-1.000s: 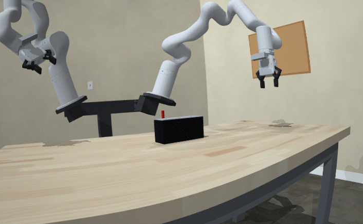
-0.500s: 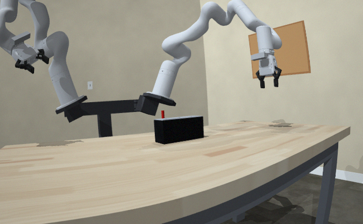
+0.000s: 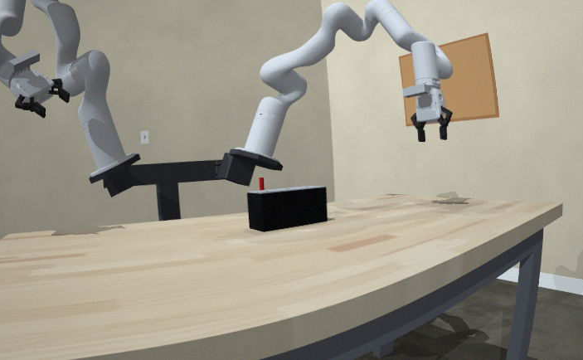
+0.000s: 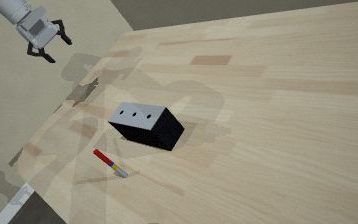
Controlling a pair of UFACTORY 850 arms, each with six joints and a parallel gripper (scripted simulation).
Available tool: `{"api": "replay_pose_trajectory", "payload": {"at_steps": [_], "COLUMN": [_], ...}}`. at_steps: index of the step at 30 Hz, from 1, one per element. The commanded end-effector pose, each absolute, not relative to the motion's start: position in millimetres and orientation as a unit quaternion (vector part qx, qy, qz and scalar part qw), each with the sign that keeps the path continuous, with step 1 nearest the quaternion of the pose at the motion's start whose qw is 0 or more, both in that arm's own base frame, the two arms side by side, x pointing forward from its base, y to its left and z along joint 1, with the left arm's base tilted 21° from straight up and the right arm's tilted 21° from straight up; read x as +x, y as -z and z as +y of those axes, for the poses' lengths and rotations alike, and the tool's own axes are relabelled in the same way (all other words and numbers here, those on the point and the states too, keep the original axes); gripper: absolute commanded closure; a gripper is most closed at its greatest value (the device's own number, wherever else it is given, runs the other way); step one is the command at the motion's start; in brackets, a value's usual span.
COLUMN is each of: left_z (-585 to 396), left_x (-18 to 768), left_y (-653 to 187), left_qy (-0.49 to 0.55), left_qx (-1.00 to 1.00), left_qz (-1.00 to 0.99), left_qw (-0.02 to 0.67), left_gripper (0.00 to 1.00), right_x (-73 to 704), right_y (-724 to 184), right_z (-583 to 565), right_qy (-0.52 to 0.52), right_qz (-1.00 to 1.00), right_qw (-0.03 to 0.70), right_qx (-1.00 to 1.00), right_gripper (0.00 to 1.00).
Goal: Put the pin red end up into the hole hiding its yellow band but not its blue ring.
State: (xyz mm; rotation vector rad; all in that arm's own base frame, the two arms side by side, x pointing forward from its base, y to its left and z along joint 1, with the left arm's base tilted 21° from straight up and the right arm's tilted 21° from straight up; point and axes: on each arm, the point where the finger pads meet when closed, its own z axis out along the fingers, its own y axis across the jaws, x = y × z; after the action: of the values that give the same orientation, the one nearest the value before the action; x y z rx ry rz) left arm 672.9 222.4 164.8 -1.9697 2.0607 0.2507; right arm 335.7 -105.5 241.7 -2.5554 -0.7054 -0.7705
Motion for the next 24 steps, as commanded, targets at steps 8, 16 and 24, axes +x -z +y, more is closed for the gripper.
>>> {"api": "replay_pose_trajectory", "payload": {"at_steps": [8,16,24], "left_z": [182.6,182.6,142.7], "left_x": [665.2,665.2,654.1], "left_y": [-181.0,-181.0,-195.9], "left_qy": [-0.056,-0.056,-0.031], "left_qx": [-0.782,-0.782,-0.865], "left_qz": [0.608,0.608,0.49], "left_qw": [0.128,0.128,0.108], "left_gripper": [0.0,0.0,0.0], "right_x": [336.1,336.1,336.1], "right_y": [-242.2,-242.2,-242.2], "right_z": [-105.7,-105.7,-105.7], "right_qy": [0.274,0.274,0.274], "right_qz": [-0.251,-0.251,-0.251], "right_qw": [0.189,0.189,0.189], "right_qx": [-0.909,-0.909,-0.909], "right_gripper": [0.0,0.0,0.0]}}
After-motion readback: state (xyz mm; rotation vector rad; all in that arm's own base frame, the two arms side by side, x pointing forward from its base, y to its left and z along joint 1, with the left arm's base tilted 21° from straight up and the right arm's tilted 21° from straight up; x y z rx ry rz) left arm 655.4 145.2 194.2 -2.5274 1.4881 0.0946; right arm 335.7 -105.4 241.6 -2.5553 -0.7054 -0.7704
